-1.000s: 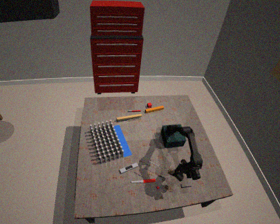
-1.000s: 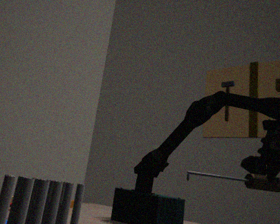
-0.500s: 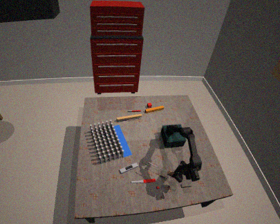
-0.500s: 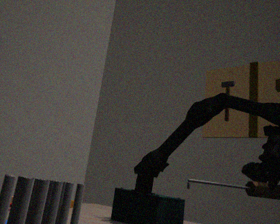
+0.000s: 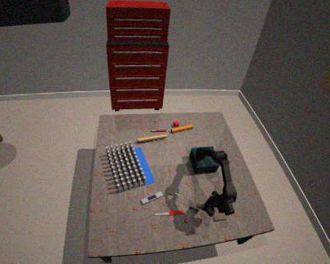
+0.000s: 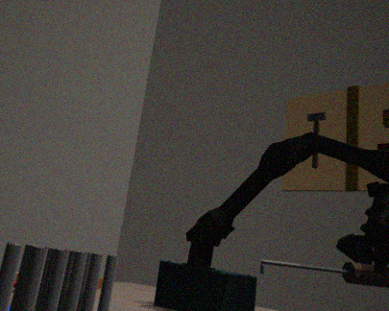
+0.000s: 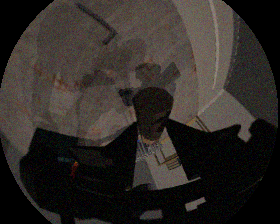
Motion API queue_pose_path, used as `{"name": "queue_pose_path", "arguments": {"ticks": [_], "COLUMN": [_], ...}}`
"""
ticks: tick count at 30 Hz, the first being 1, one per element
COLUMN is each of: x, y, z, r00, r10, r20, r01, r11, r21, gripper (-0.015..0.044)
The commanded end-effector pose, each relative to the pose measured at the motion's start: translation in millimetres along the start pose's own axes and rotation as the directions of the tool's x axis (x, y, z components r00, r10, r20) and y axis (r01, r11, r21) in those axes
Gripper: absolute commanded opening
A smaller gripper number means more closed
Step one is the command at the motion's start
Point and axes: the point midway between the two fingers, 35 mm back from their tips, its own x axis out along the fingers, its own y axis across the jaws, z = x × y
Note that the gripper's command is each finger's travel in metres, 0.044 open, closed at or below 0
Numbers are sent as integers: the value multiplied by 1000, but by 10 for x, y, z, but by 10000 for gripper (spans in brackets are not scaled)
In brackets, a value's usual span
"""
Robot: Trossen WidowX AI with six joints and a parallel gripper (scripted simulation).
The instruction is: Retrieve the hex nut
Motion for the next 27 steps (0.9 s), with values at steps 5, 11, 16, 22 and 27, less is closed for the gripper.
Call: {"name": "queue_pose_path", "arguments": {"ticks": [5, 11, 16, 22, 27], "x": [87, 148, 198, 258, 309], "y": [20, 37, 53, 72, 89], "z": [44, 79, 107, 141, 167], "r00": [1000, 1000, 1000, 1000, 1000], "r10": [-3, -3, -3, -3, -3], "r20": [-5, -5, -5, -5, -5], "r01": [3, 3, 3, 3, 3], "r11": [1000, 1000, 1000, 1000, 1000], "r21": [-6, -6, -6, -6, -6], "gripper": [0, 0, 0, 0, 0]}}
